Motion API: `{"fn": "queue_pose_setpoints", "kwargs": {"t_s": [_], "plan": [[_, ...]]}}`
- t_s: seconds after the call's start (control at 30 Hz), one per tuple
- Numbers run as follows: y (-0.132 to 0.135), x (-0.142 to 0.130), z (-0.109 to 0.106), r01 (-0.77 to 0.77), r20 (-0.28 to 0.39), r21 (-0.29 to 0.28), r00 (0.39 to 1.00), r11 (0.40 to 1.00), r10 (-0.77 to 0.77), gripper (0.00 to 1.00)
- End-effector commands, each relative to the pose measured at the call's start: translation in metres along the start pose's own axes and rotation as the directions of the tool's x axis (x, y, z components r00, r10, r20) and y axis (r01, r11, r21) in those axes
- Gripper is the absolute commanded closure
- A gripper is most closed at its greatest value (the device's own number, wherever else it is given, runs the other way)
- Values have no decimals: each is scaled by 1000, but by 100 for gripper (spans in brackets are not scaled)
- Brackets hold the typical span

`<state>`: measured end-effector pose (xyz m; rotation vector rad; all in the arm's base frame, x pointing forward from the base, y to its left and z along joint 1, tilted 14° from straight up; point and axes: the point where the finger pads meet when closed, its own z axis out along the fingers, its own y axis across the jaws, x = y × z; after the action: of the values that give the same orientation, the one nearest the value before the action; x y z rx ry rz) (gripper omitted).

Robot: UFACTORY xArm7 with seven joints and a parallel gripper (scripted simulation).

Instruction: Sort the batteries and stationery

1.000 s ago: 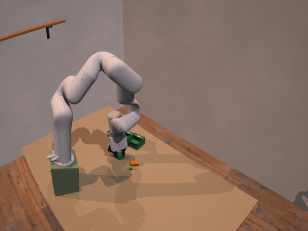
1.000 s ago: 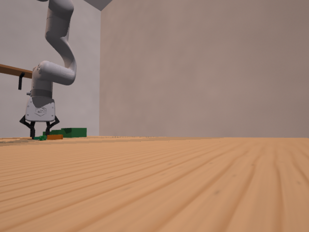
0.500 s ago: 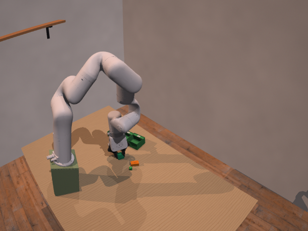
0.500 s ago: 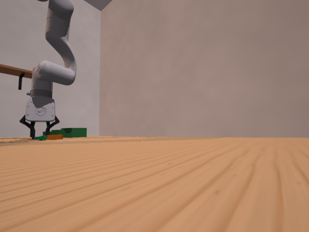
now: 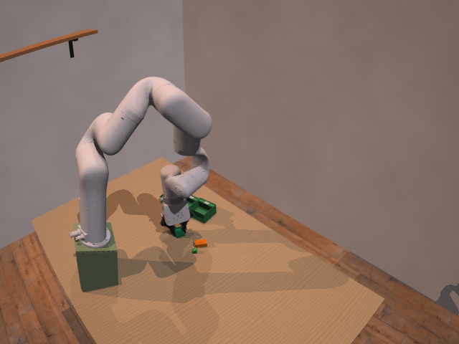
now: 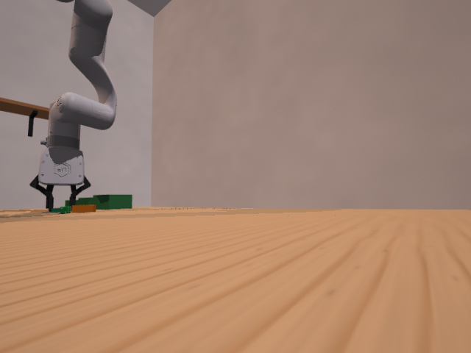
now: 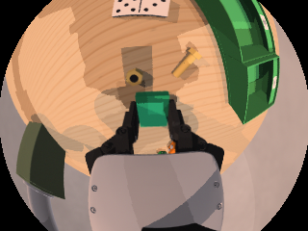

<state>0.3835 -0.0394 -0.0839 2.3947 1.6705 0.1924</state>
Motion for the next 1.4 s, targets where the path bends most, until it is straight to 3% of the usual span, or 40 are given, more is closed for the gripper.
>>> {"fn": "queue_pose_setpoints", "kwargs": {"t_s": [0.0,0.63,1.37], "plan": [[1,0,-4,0,-1,-2,1000,1000,0,100],[1,0,-60,0,-1,-2,1000,1000,0,100],[6,3,-67,0,-1,-2,1000,1000,0,100]]}}
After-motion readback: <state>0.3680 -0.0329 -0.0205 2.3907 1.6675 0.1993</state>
